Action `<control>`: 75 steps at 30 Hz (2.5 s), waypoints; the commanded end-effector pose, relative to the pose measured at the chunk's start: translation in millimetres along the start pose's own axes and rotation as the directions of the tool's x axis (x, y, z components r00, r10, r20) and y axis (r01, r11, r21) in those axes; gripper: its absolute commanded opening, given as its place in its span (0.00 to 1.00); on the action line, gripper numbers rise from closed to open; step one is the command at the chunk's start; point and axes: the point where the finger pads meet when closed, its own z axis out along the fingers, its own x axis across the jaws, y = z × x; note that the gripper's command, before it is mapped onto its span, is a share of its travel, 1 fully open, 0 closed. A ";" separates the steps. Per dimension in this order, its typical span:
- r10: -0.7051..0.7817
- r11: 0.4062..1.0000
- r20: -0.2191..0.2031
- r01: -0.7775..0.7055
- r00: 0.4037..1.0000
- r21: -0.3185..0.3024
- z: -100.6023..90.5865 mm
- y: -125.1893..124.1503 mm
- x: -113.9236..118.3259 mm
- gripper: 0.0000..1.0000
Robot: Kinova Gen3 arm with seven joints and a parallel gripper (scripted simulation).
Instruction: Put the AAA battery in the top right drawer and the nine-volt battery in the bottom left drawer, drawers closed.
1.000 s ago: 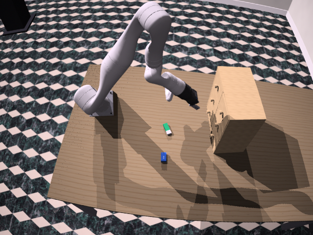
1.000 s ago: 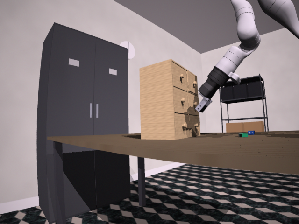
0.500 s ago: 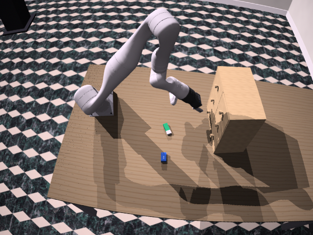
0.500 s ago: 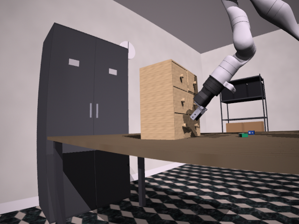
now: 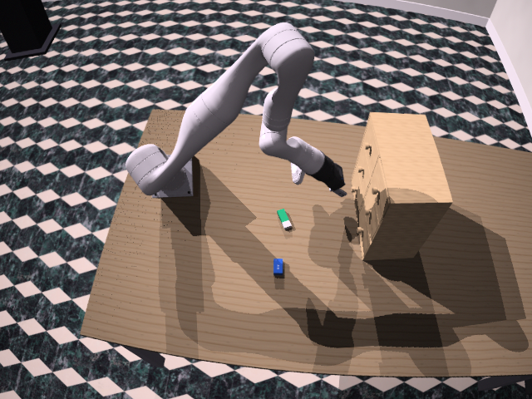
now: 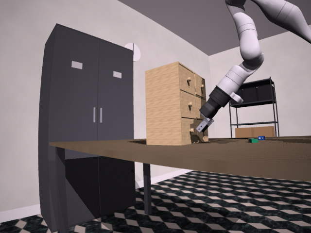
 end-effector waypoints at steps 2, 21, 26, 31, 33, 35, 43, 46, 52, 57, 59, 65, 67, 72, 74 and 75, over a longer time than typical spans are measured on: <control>0.000 1.000 0.001 0.000 1.000 0.001 0.7 -0.8 -0.5 0.67; 0.000 1.000 0.001 0.000 1.000 0.001 0.7 -0.8 -0.5 0.67; 0.000 1.000 0.001 0.000 1.000 0.001 0.6 -0.3 -0.4 0.67; 0.000 1.000 0.001 0.000 1.000 0.001 0.5 0.3 -0.2 0.67; 0.000 1.000 0.001 0.000 1.000 0.001 0.5 0.3 -0.2 0.67; 0.000 1.000 0.001 0.000 1.000 0.001 0.5 0.3 -0.2 0.67; 0.000 1.000 0.001 0.000 1.000 0.001 0.5 0.3 -0.2 0.67; 0.000 1.000 0.001 0.000 1.000 0.001 0.5 0.3 -0.2 0.67; 0.000 1.000 0.001 0.000 1.000 0.001 0.5 0.3 -0.2 0.67; 0.000 1.000 0.001 0.000 1.000 0.001 0.6 0.4 -0.2 0.67; 0.000 1.000 0.001 0.000 1.000 0.001 1.0 0.8 -0.2 0.67; 0.000 1.000 0.001 0.000 1.000 0.001 4.8 4.6 -0.2 0.67; 0.000 1.000 0.001 0.000 1.000 0.001 6.8 6.6 -0.2 0.67; 0.000 1.000 0.001 0.000 1.000 0.001 10.4 10.2 -0.2 0.67; 0.000 1.000 0.001 0.000 1.000 0.001 13.0 12.8 -0.2 0.67; 0.000 1.000 0.001 0.000 1.000 0.001 14.3 14.1 -0.2 0.67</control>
